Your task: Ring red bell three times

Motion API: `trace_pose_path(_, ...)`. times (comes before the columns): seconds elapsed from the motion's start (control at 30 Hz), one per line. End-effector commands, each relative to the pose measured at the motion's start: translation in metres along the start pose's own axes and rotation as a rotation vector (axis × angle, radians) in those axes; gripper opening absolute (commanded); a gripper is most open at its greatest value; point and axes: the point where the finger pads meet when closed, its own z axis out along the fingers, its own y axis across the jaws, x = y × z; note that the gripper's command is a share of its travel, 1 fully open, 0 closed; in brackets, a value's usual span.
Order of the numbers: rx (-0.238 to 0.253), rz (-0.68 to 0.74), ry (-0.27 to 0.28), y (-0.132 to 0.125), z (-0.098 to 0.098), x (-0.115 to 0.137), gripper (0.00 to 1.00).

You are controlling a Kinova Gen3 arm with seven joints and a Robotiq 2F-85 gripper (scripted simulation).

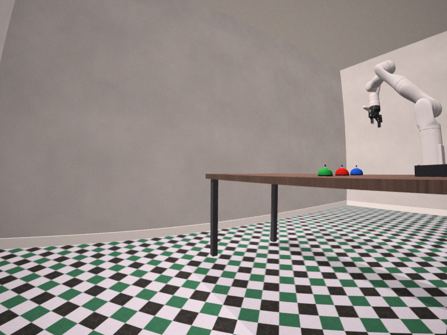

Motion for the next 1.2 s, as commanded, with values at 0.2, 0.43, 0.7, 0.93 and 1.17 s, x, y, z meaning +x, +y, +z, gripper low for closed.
trace_pose_path(0.2,-0.001,0.0,0.002,0.0,-0.001,0.0,1.0)
trace_pose_path(0.43,-0.001,0.0,0.002,0.0,-0.001,0.0,1.0)
trace_pose_path(0.7,-0.003,-0.014,0.001,-0.002,0.002,0.002,1.0)
trace_pose_path(0.93,-0.021,-0.151,-0.005,-0.027,0.028,0.023,1.0)
trace_pose_path(1.17,-0.048,-0.359,-0.018,-0.067,0.068,0.049,1.0)
